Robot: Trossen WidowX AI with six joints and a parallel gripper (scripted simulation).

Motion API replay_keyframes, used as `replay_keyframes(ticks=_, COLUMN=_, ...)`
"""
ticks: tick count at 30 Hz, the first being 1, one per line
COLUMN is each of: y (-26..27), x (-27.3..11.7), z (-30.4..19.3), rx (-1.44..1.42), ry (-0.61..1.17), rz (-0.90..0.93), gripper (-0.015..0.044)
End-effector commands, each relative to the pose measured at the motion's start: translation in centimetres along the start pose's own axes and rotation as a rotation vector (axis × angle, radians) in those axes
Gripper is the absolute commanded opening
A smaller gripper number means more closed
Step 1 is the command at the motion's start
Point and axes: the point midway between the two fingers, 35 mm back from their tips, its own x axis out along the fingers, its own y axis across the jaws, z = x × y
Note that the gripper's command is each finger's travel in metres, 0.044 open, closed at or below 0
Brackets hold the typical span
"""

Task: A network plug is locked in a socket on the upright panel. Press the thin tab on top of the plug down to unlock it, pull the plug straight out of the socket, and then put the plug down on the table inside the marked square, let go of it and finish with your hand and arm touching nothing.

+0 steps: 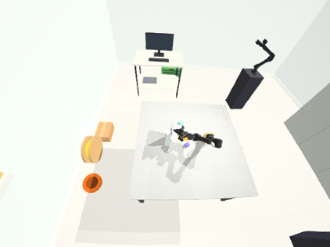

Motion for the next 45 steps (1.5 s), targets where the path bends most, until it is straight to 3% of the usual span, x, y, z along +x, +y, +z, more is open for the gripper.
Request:
replay_keyframes(ticks=1, y=0.0, x=-0.3, z=-0.1, rx=-0.002, ry=0.001, rz=0.001, gripper=0.0)
replay_keyframes(ticks=45, y=0.0, x=-2.8, z=-0.8, rx=-0.003, ry=0.002, rz=0.003, gripper=0.0)
